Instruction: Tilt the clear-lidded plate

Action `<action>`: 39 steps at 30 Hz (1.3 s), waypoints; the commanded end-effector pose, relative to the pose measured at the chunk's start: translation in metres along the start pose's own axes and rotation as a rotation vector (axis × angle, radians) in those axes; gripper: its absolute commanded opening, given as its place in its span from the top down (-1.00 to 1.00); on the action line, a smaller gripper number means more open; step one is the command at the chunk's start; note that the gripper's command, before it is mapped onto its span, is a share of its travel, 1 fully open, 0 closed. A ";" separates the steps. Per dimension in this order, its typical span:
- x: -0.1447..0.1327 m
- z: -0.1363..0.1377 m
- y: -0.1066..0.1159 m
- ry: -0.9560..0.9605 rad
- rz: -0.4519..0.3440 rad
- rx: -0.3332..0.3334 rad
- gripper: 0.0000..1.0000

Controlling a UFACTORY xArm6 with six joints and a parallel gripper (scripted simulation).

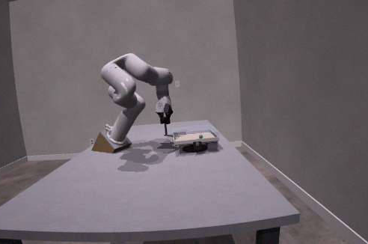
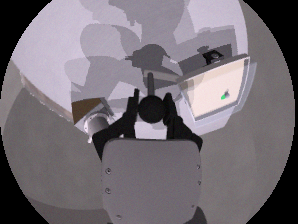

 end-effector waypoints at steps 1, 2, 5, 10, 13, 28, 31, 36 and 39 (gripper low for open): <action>0.000 -0.001 0.001 0.000 0.001 0.002 1.00; 0.000 -0.001 0.001 0.000 0.001 0.002 1.00; 0.000 -0.001 0.001 0.000 0.001 0.002 1.00; 0.000 -0.001 0.001 0.000 0.001 0.002 1.00; 0.000 -0.001 0.001 0.000 0.001 0.002 1.00; 0.000 0.001 0.003 0.000 0.001 0.002 1.00; 0.001 0.001 0.003 0.000 0.001 0.002 1.00; 0.002 0.001 0.002 0.000 0.001 0.002 1.00; 0.002 0.000 0.001 0.000 0.001 0.002 1.00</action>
Point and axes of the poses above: the point where the finger pads meet when closed, its own y axis back along the fingers, its own z axis across the jaws, x = y × z, the point moved 4 cm from there along y, back along the fingers, and after that the axes turned 14 degrees about y, right-handed, at the moved point
